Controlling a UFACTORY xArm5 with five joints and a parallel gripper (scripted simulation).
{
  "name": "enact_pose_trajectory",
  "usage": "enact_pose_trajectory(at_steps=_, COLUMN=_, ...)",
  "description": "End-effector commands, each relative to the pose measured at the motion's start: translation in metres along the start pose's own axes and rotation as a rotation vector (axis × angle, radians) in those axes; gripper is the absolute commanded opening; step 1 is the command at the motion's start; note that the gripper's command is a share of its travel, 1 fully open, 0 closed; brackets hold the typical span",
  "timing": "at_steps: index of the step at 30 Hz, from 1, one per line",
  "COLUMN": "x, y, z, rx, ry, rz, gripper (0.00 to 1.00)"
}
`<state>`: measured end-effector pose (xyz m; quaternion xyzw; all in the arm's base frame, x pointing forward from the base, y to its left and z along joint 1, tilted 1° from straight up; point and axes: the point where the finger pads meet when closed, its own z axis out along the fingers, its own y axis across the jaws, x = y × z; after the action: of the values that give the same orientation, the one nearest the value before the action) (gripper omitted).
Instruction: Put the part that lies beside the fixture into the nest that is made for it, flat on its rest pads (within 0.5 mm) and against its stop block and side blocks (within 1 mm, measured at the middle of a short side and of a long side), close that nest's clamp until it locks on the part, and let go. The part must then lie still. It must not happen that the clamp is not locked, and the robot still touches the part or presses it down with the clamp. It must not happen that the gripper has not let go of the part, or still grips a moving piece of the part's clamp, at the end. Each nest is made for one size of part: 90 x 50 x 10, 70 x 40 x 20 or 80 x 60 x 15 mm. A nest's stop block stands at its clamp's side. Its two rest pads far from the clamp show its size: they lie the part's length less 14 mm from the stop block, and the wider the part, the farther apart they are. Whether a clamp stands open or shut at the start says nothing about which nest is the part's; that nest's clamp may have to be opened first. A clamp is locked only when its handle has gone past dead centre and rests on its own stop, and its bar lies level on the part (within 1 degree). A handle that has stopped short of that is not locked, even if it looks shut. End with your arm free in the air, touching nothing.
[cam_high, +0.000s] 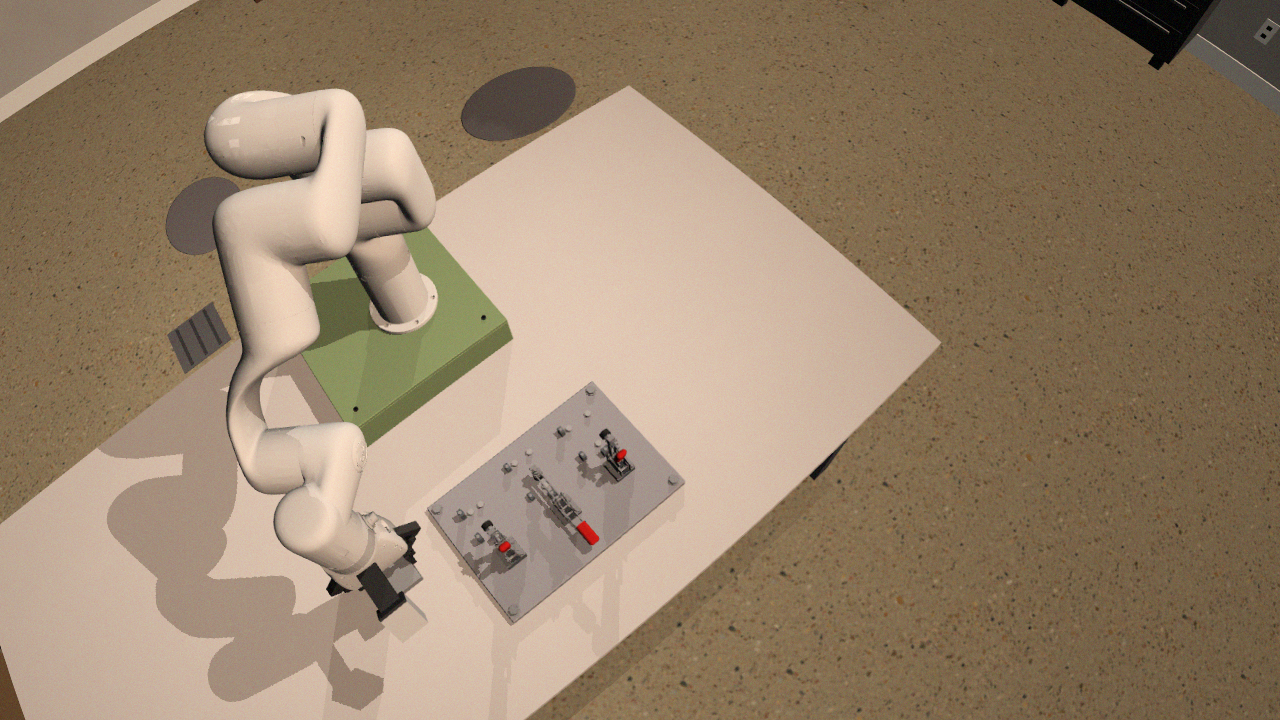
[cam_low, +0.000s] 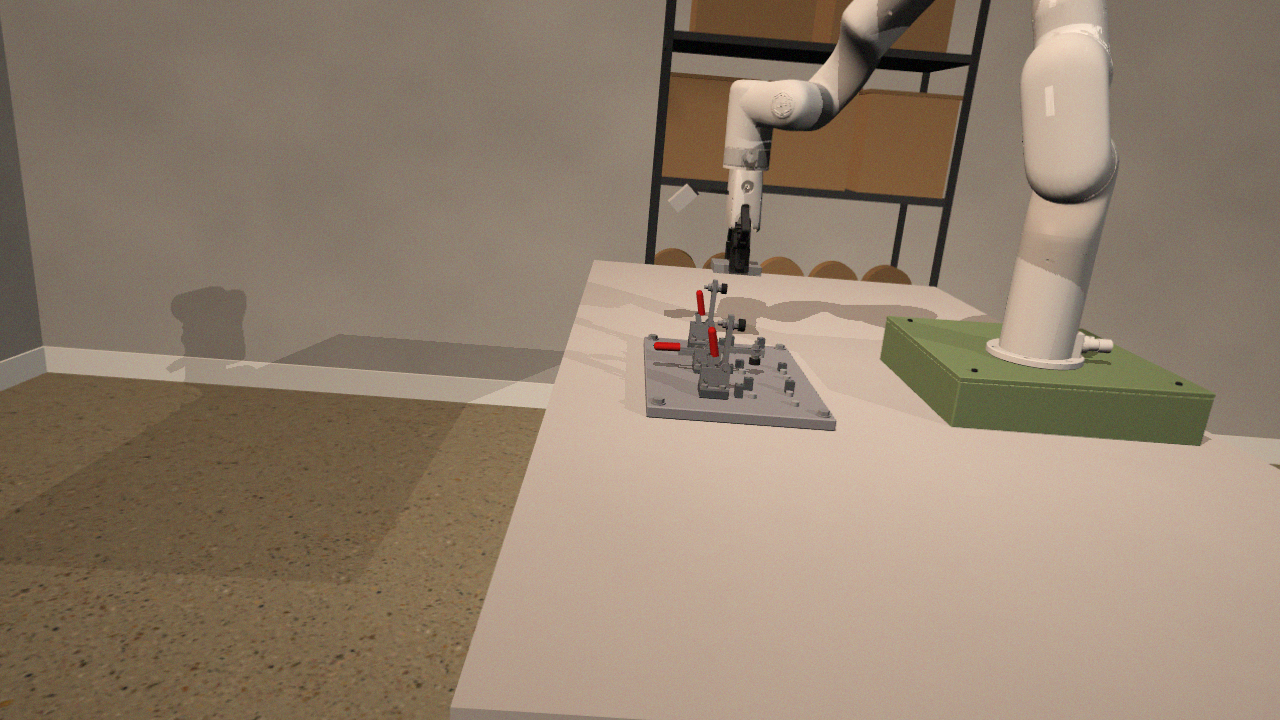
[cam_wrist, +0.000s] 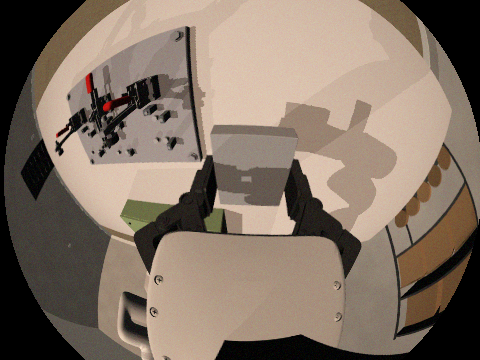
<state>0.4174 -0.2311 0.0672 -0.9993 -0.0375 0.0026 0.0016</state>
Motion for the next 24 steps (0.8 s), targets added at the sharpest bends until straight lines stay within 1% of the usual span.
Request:
enact_pose_trajectory(at_steps=1, x=0.001, y=0.001, z=-0.001, rx=-0.002, ry=0.004, rz=0.001, gripper=0.0)
enact_pose_trajectory(at_steps=12, x=-0.002, y=0.001, z=0.002, rx=-0.002, ry=0.003, rz=0.001, gripper=0.0)
enact_pose_trajectory(at_steps=24, x=-0.01, y=0.001, z=0.011, rx=-0.002, ry=0.003, rz=0.001, gripper=0.0)
